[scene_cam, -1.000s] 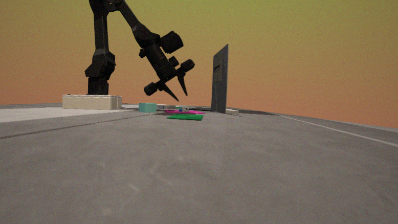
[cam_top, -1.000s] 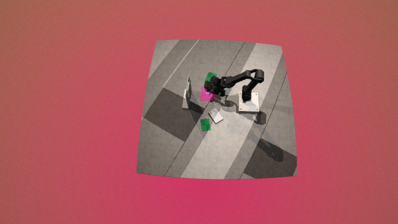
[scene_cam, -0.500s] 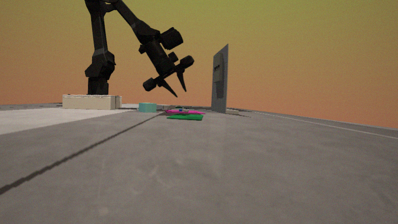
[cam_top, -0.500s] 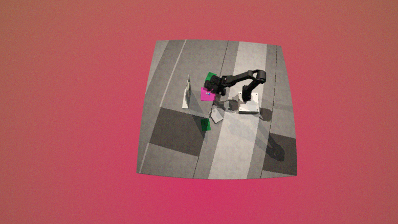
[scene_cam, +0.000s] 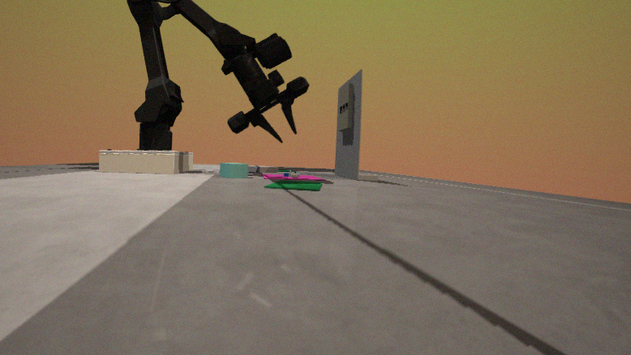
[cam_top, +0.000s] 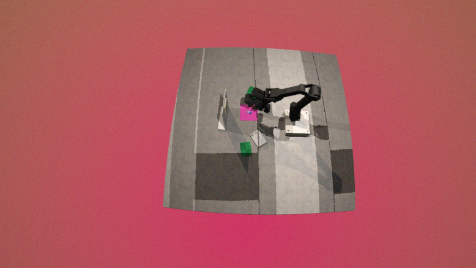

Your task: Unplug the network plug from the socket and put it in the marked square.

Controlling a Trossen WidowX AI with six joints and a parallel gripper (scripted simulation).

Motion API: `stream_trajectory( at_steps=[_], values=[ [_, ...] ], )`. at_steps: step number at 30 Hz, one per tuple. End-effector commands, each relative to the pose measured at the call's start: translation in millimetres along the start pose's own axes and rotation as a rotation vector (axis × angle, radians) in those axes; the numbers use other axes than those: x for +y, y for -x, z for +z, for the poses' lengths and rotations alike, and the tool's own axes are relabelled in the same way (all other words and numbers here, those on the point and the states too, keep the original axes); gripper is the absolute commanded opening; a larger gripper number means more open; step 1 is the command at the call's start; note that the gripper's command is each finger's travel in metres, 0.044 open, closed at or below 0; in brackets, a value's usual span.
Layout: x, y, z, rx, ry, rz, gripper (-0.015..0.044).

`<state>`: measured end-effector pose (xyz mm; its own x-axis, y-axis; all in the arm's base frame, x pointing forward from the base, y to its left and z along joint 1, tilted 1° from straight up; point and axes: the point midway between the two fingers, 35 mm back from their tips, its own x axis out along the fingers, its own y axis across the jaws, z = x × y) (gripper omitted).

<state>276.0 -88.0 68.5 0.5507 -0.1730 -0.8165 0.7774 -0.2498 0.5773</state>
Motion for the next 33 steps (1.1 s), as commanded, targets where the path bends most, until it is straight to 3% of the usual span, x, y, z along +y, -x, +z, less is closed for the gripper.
stream_trajectory(
  at_steps=[1,33],
  values=[
    [6.1,7.4,0.1,0.000,0.001,0.003,0.0156],
    [42.2,59.7,0.2,-0.003,0.011,0.005,0.0156]
  ],
)
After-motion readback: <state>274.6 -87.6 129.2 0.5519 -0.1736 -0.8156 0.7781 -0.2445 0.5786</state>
